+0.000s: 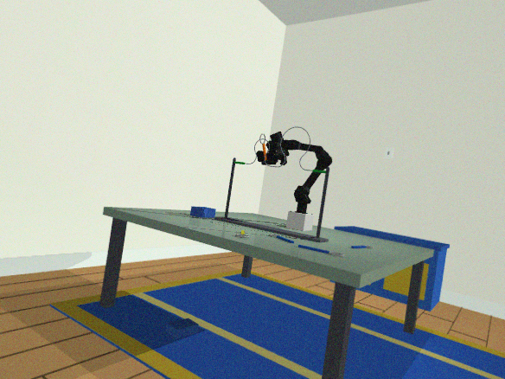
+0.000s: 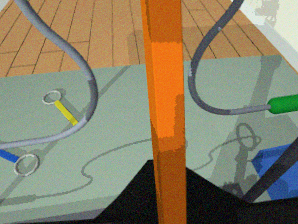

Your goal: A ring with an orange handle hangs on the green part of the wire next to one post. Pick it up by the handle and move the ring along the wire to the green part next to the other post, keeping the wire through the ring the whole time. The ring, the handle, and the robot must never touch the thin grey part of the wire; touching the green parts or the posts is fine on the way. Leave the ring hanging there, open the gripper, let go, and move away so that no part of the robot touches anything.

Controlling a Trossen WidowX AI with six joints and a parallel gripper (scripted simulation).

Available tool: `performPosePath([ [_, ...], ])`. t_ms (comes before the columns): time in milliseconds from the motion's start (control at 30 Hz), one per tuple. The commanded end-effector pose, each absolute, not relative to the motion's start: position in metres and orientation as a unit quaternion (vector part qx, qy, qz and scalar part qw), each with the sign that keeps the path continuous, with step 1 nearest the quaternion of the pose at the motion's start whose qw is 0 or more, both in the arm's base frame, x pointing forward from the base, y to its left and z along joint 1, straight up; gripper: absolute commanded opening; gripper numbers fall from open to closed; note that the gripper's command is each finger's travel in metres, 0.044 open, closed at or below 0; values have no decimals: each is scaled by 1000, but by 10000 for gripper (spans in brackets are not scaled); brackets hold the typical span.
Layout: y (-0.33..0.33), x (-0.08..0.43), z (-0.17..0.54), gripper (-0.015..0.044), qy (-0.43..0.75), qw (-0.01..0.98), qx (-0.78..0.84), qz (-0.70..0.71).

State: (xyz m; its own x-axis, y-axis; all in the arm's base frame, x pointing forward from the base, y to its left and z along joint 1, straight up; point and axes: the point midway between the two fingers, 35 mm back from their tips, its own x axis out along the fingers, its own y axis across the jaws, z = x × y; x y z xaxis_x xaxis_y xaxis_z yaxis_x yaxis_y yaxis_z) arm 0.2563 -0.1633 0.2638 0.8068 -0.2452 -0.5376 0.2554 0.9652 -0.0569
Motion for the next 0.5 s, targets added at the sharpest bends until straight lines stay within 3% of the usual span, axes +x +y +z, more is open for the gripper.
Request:
performPosePath([
  [0,-169,254,263,-150,282,947,-40,-146],
  [467,-189,251,268,-150,277,923,-188,-189],
])
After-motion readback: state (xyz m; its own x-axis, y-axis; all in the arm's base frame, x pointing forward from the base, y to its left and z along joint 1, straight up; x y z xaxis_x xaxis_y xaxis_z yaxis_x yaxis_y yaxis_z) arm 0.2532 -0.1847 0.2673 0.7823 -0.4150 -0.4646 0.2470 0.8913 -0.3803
